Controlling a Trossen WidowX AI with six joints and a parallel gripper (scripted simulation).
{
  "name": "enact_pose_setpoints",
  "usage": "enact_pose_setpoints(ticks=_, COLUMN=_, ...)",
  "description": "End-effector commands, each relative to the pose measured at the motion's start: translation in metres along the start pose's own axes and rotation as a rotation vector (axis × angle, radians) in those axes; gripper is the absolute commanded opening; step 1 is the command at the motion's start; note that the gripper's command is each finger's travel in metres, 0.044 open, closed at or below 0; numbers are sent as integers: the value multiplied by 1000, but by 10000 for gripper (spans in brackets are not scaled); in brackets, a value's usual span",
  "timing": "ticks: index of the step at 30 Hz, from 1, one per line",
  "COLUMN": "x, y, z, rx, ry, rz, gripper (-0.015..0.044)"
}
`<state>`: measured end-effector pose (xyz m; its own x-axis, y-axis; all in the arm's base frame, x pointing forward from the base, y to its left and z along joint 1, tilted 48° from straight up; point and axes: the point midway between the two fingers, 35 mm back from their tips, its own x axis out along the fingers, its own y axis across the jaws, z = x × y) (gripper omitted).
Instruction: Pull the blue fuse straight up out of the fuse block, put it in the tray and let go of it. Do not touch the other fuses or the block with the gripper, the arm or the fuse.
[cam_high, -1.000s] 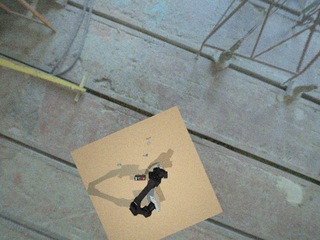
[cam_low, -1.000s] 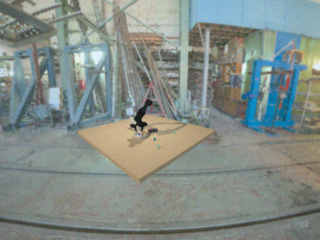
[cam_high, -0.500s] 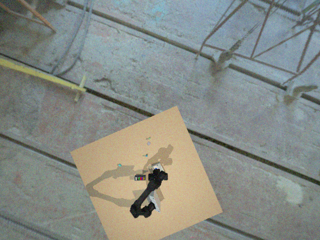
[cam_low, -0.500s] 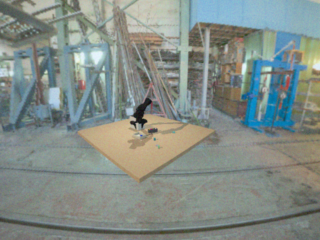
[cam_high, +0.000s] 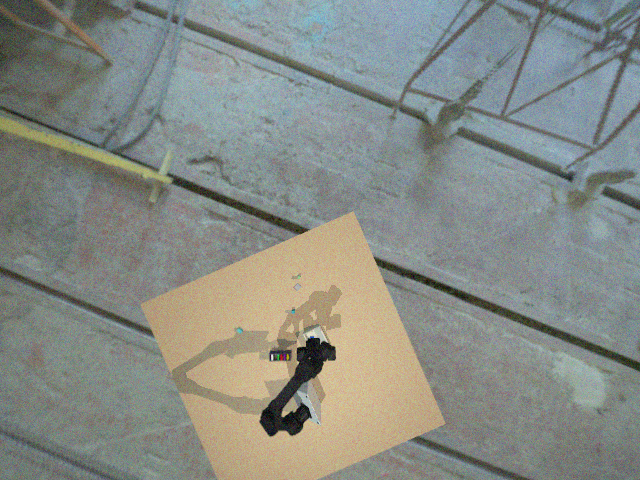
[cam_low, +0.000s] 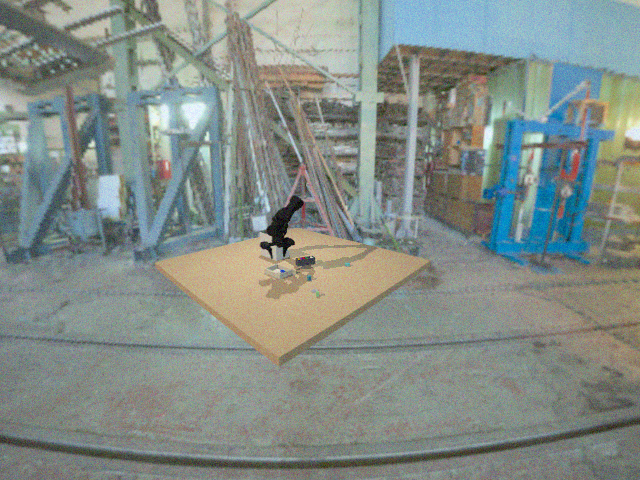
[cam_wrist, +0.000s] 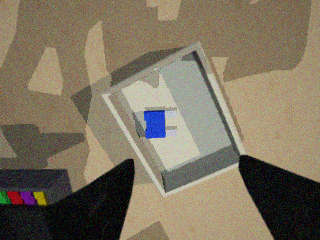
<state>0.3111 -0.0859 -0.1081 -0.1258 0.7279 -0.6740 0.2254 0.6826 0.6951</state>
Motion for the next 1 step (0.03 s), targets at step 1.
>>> enact_pose_setpoints(ticks=1, x=0, y=0, z=0, rx=0, ry=0, rz=0, gripper=330)
